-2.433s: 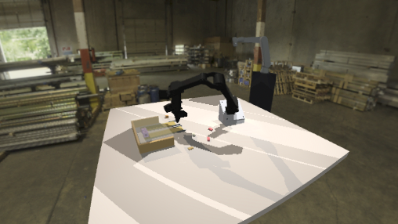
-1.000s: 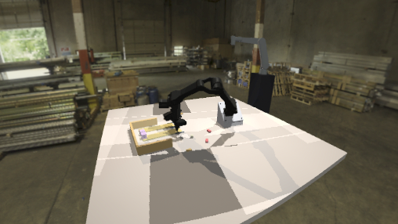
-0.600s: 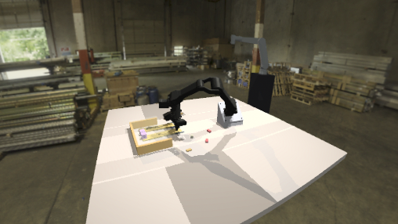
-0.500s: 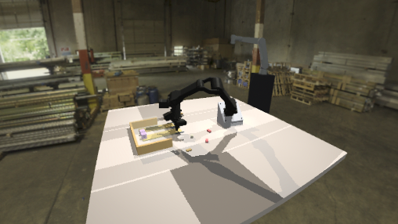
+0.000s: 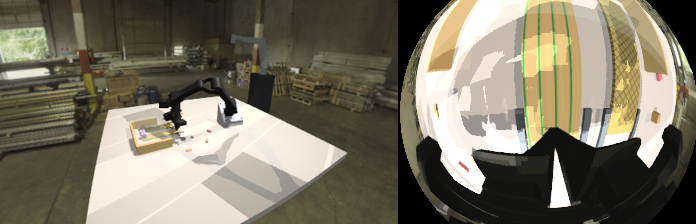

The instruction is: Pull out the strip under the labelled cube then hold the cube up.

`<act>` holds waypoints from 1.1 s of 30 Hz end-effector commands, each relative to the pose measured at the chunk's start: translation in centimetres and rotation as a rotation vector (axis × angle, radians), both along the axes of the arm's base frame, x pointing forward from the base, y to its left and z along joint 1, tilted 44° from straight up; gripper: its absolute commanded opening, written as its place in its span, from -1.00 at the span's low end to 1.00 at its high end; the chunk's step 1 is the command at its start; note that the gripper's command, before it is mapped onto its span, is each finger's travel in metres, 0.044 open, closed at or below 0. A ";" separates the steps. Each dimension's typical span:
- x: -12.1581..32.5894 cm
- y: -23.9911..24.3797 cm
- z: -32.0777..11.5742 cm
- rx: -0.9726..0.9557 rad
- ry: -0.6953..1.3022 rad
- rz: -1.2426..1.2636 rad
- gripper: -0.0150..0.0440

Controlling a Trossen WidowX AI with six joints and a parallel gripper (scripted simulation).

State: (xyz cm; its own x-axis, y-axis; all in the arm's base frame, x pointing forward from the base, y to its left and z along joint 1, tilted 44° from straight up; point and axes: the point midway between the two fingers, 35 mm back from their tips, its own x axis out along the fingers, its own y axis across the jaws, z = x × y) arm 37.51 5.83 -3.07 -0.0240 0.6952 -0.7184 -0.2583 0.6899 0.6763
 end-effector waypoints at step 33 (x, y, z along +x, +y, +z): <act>-3.4 -0.4 -0.9 0.002 0.001 0.002 -0.49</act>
State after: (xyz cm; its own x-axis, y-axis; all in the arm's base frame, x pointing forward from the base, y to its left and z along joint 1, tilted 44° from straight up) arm 34.97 5.28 -3.53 -0.0092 0.6998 -0.7143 -0.2614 0.6878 0.6772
